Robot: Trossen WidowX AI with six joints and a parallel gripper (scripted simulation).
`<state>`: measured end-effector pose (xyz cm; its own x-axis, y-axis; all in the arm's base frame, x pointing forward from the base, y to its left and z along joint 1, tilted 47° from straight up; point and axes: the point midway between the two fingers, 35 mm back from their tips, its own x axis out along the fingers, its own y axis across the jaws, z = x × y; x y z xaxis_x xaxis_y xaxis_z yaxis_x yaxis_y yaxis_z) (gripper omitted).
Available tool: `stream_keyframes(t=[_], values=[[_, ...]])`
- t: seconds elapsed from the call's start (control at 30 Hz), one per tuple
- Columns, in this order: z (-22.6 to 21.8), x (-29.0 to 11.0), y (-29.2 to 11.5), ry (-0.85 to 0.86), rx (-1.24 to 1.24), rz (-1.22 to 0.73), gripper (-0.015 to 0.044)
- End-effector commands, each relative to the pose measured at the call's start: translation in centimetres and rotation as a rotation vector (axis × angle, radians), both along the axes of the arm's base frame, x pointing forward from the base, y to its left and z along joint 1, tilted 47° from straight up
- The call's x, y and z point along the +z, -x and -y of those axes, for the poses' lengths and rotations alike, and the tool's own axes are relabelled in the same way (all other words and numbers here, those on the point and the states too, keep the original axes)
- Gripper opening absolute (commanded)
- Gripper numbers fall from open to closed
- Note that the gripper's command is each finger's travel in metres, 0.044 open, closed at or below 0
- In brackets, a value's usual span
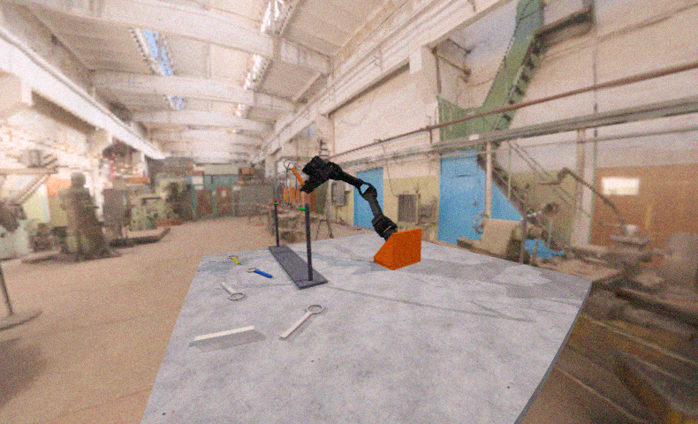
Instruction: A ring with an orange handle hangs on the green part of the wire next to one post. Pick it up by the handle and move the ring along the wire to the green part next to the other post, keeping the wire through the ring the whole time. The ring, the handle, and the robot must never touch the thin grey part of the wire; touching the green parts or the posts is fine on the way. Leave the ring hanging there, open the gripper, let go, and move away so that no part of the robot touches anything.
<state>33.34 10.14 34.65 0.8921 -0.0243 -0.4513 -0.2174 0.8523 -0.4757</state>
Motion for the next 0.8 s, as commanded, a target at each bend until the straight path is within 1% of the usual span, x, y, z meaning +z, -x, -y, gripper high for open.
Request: stream_keyframes(t=[0.0, 0.77], values=[[0.05, 0.12, 0.0, 0.055, 0.0, 0.009, -0.015], [0.6, 0.66, -0.08, 0.339, -0.008, 0.05, -0.015]])
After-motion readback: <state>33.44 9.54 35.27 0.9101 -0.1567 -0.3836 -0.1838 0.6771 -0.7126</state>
